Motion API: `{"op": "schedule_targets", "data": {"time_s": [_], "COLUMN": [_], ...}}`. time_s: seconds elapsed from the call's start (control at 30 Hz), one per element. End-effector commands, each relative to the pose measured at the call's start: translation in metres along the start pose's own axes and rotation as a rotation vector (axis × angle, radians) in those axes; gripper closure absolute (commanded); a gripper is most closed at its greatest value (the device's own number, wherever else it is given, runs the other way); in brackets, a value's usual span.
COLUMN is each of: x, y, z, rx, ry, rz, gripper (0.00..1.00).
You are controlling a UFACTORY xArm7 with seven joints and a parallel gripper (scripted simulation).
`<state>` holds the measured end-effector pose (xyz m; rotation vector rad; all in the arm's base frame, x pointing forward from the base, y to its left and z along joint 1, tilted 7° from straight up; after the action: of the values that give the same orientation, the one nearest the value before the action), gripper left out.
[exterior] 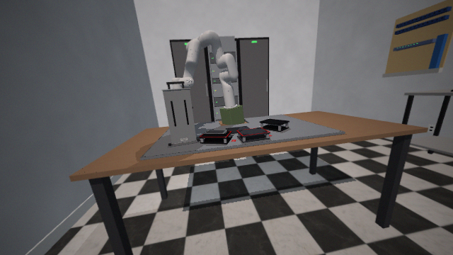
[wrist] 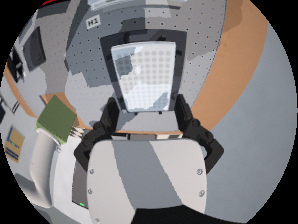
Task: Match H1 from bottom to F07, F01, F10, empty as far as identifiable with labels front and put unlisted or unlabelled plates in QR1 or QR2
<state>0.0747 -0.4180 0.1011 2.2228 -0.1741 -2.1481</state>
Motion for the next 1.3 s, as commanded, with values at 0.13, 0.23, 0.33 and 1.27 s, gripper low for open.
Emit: {"op": "schedule_targets", "data": {"time_s": [0.13,0.23,0.33,1.27], "x": [0.008,0.011,0.011,0.023], "y": [0.001,0.001,0.001,0.001], "z": [0.000,0.000,0.000,0.000], "rx": [0.000,0.000,0.000,0.000], "ry": [0.002,0.002,0.002,0.002], "rz": [0.004,0.004,0.004,0.004], "gripper": [0.00,0.00,0.00,0.00]}}
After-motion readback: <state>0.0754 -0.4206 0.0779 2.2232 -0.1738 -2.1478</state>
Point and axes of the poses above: the point where the finger pads meet when closed, its own x axis out along the fingers, its own y axis across the jaws, z = x × y, the point moved 8 cm from there along -x, back along the fingers, and after that the axes turned 2 degrees about -x, right-handed, at the moved point
